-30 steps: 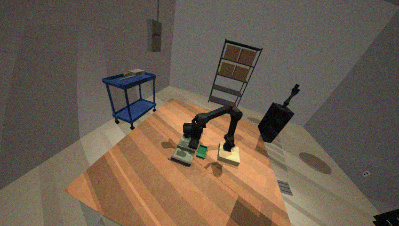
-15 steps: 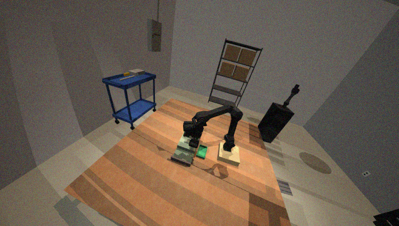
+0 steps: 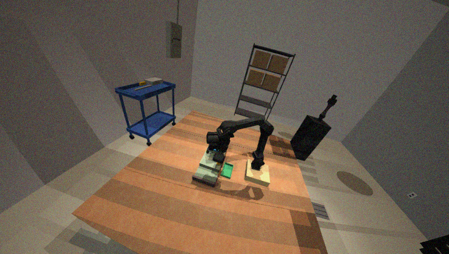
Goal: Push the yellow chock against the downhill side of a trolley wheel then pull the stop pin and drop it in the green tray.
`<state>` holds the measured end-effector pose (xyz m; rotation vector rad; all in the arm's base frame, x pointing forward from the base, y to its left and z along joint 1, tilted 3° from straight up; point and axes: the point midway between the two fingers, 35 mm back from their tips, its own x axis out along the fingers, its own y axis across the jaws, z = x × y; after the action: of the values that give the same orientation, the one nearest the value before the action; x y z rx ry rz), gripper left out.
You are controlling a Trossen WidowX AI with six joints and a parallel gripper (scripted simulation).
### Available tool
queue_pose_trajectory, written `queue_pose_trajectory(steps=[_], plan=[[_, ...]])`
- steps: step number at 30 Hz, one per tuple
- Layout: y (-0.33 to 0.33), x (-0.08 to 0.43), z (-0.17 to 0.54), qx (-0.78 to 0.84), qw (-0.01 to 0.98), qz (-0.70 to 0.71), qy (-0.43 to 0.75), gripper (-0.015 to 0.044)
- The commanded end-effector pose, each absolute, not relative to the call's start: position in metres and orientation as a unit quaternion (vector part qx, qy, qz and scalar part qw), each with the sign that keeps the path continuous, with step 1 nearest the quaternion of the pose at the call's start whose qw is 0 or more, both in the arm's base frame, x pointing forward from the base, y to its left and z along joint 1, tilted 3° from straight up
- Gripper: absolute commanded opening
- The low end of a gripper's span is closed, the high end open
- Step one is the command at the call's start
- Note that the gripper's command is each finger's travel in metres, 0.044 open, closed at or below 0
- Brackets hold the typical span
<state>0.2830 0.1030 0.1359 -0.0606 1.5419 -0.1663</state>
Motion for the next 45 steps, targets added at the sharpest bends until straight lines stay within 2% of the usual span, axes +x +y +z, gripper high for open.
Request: queue_pose_trajectory(steps=[1, 3, 19, 45], plan=[[0.103, 0.287, 0.139, -0.028, 0.725, -0.068, 0.685, 0.0242], [0.102, 0.296, 0.15, -0.037, 0.751, -0.048, 0.658, 0.019], [0.031, 0.313, 0.166, -0.277, 0.693, 0.109, 0.657, 0.019], [-0.086, 0.302, 0.192, -0.567, 0.432, 0.378, 0.591, 0.019]])
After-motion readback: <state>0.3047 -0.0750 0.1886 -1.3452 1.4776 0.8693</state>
